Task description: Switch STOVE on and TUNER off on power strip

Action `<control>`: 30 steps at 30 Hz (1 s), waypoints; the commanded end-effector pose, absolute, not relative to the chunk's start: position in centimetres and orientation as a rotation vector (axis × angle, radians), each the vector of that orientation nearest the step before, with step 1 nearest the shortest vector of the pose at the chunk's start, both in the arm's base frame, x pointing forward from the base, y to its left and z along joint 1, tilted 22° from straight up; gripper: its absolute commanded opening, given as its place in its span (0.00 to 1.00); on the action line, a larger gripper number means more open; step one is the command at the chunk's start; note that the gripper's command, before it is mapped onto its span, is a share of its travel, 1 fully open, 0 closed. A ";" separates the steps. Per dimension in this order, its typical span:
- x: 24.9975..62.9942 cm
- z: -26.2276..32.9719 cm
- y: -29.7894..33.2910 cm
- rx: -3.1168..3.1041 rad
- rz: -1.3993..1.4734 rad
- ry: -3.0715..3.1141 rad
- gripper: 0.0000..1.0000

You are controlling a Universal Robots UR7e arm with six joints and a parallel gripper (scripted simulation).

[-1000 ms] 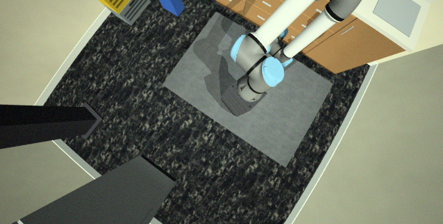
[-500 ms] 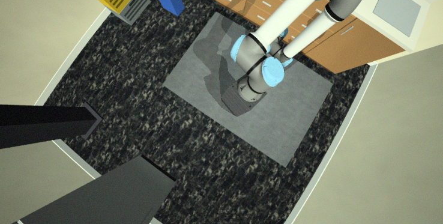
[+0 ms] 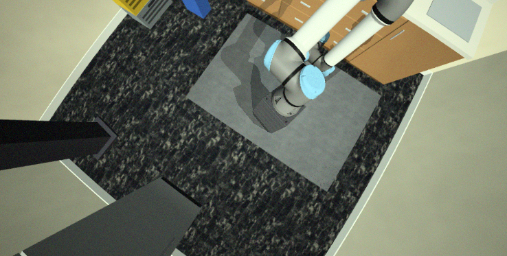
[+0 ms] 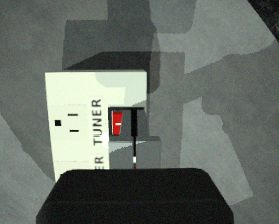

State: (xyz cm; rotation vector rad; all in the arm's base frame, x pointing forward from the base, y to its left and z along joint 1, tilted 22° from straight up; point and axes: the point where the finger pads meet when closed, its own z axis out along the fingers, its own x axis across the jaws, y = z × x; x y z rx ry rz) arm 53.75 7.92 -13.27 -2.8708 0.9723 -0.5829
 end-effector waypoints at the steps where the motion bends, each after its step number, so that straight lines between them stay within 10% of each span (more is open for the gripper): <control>1: 53.8 -13.4 7.9 -2.871 -0.580 0.973 0.00; 30: 52.7 -10.7 8.1 -2.871 -0.580 0.973 0.00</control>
